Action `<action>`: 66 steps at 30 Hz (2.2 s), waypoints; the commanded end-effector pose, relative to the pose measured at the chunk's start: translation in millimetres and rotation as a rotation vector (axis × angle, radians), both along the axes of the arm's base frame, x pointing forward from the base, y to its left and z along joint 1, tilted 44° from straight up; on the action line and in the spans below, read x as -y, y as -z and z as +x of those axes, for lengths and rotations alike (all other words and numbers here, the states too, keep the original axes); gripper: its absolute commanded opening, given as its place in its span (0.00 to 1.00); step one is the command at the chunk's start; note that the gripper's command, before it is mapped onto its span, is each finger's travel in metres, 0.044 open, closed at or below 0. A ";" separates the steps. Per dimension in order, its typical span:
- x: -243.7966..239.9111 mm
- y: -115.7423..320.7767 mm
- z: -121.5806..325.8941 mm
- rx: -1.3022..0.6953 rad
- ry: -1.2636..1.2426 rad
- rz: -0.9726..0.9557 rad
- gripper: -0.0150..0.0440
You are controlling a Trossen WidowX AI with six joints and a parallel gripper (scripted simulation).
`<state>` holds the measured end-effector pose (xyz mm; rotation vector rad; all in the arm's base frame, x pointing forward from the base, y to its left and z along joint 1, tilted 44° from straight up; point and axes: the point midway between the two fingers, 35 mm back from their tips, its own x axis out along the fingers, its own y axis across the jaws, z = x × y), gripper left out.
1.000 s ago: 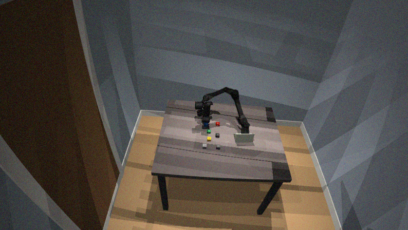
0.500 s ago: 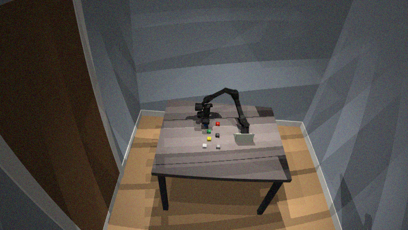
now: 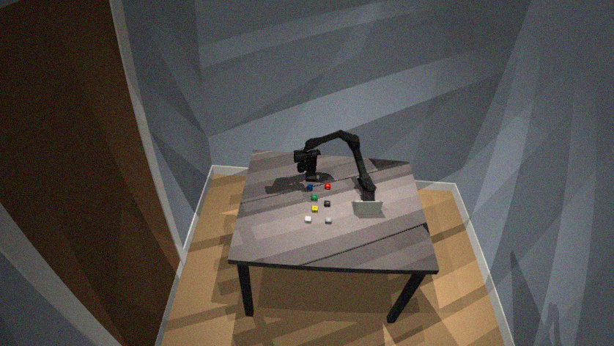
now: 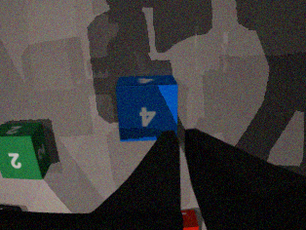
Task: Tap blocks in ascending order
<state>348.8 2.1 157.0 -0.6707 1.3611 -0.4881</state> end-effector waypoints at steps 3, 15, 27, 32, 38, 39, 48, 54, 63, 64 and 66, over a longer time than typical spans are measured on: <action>-43.3 -43.7 -10.5 -0.019 -0.076 -0.007 0.29; -134.8 23.3 8.0 -0.003 -0.055 0.031 0.29; -249.8 142.4 -23.3 0.029 -0.005 0.036 0.29; -249.8 142.4 -23.3 0.029 -0.005 0.036 0.29; -225.6 172.1 -13.6 0.025 0.003 0.034 0.29; -217.4 181.0 -11.6 0.025 0.007 0.031 0.29; -195.2 203.2 -8.4 0.026 0.018 0.024 0.29; -188.9 210.2 -6.5 0.027 0.018 0.024 0.29; -179.3 220.6 -4.3 0.027 0.018 0.023 0.29; -178.2 221.7 -4.1 0.027 0.018 0.023 0.29; -176.8 223.2 -3.8 0.027 0.018 0.023 0.29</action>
